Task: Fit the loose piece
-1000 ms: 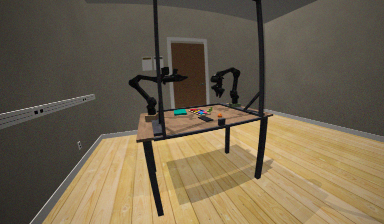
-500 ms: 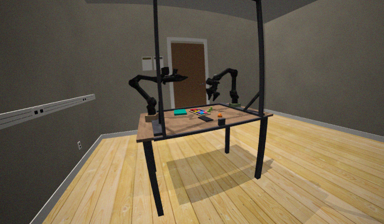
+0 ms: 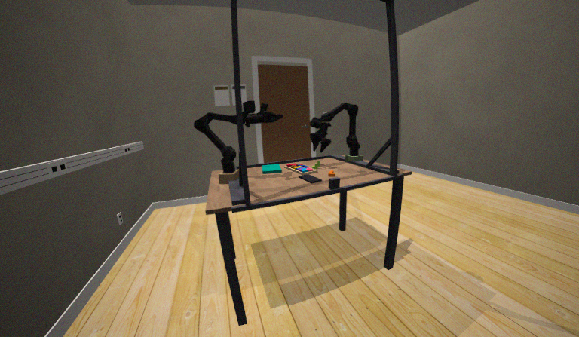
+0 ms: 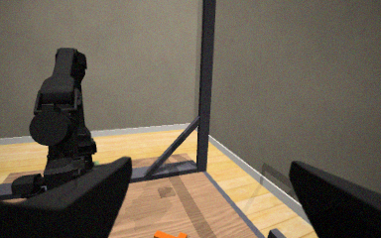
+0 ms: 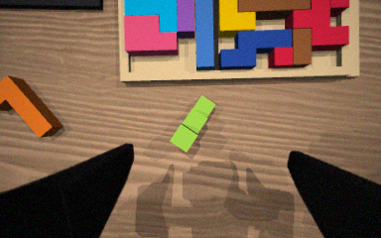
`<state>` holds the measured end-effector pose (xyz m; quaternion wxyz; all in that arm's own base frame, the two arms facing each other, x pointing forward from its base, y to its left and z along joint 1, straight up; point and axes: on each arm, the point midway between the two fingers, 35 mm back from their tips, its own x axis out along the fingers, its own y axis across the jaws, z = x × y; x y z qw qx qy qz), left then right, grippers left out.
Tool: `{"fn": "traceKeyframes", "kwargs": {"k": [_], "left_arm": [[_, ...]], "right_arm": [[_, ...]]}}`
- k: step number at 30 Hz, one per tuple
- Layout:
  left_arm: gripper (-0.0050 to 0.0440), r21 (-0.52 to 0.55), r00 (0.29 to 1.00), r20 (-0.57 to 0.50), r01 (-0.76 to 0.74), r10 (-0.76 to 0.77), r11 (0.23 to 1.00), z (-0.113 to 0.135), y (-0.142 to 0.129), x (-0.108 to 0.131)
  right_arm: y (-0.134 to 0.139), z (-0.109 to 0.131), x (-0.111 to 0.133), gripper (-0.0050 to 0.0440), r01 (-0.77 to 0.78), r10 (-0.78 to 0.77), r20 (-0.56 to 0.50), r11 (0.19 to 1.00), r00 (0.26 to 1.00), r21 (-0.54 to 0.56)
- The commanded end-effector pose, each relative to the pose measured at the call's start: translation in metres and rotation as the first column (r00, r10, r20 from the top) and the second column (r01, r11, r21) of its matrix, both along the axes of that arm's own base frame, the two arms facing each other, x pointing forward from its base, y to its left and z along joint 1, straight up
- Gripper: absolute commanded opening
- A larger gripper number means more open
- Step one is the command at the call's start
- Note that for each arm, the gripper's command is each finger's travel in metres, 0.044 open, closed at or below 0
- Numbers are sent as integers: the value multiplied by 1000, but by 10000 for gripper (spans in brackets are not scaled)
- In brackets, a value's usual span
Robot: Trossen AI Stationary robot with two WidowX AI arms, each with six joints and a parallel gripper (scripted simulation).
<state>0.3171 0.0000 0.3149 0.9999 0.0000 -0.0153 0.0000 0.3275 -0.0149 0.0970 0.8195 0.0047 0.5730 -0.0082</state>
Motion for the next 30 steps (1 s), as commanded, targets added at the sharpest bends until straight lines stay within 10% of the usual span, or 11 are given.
{"fn": "traceKeyframes", "kwargs": {"k": [1,17,30], "left_arm": [[440,0,1000,19,0,0,1000,8,0,-1],[440,0,1000,19,0,0,1000,8,0,-1],[440,0,1000,19,0,0,1000,8,0,-1]], "right_arm": [[1,3,3,440,-7,6,10,1000,1000,3],[147,7,15,440,-388,388,21,922,921,1],[189,7,18,440,-490,490,22,872,872,0]]}}
